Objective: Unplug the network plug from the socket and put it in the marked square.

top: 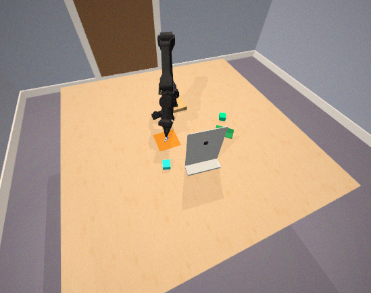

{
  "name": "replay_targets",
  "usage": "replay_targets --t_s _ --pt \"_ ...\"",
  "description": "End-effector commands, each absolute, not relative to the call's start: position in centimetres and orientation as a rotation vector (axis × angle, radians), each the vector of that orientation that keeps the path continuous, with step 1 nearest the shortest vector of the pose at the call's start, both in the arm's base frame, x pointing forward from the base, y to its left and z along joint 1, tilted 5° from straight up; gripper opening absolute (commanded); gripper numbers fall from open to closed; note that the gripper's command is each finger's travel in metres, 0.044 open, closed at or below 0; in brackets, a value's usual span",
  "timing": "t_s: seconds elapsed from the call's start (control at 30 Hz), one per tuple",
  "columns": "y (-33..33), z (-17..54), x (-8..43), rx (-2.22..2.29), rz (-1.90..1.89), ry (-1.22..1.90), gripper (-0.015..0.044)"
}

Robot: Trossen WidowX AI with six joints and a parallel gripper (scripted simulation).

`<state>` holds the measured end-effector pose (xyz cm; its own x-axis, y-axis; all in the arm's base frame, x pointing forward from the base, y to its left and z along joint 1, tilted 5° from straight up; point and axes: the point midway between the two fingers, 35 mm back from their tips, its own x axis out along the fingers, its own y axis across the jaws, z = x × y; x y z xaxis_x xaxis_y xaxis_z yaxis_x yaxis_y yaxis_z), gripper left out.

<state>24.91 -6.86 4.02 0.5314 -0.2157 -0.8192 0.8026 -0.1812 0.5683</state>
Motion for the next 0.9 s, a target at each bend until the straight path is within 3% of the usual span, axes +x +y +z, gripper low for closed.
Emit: replay_targets --t_s 0.0,0.87 --pt "-6.8 4.7 24.9 1.488 -0.982 0.516 0.0156" --pt "-6.4 7.2 24.5 1.487 -0.982 0.519 0.0156"
